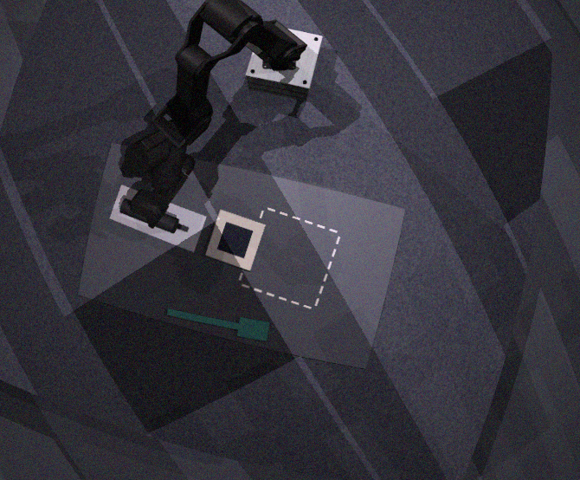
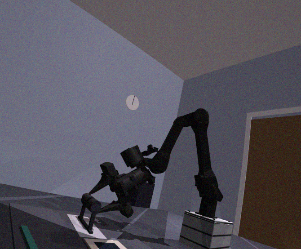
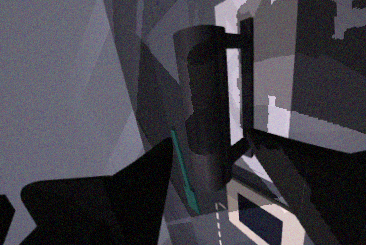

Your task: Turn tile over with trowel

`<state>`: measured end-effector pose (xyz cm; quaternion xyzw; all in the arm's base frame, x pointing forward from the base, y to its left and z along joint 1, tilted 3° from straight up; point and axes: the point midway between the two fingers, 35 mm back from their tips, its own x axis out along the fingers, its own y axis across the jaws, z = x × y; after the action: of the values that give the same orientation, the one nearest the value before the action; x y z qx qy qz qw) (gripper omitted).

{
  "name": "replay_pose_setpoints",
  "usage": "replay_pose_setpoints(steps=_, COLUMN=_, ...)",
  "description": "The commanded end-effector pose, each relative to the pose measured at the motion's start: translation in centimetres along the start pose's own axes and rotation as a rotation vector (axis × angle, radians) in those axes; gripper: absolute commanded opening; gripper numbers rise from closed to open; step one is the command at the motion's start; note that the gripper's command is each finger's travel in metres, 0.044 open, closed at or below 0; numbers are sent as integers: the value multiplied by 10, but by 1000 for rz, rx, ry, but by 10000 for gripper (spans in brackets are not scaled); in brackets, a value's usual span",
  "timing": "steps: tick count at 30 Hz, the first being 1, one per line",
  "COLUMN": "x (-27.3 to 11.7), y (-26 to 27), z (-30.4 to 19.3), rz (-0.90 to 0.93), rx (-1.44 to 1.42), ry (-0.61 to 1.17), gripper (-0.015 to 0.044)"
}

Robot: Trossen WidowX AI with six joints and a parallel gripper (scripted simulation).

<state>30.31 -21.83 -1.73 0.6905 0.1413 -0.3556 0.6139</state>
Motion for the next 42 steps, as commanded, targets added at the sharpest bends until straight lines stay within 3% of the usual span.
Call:
replay_pose_setpoints(steps=1, x=8, y=1, z=0, rz=1, rx=1, ry=-2, gripper=300)
replay_pose_setpoints(steps=21, x=38, y=0, z=-1, rz=3, rx=1, ry=-1, gripper=300)
replay_pose_setpoints(steps=27, x=38, y=0, z=-1, rz=3, rx=1, ry=-1, gripper=143)
replay_pose_setpoints(steps=42, x=38, y=0, z=-1, rz=3, rx=1, ry=-1, gripper=43)
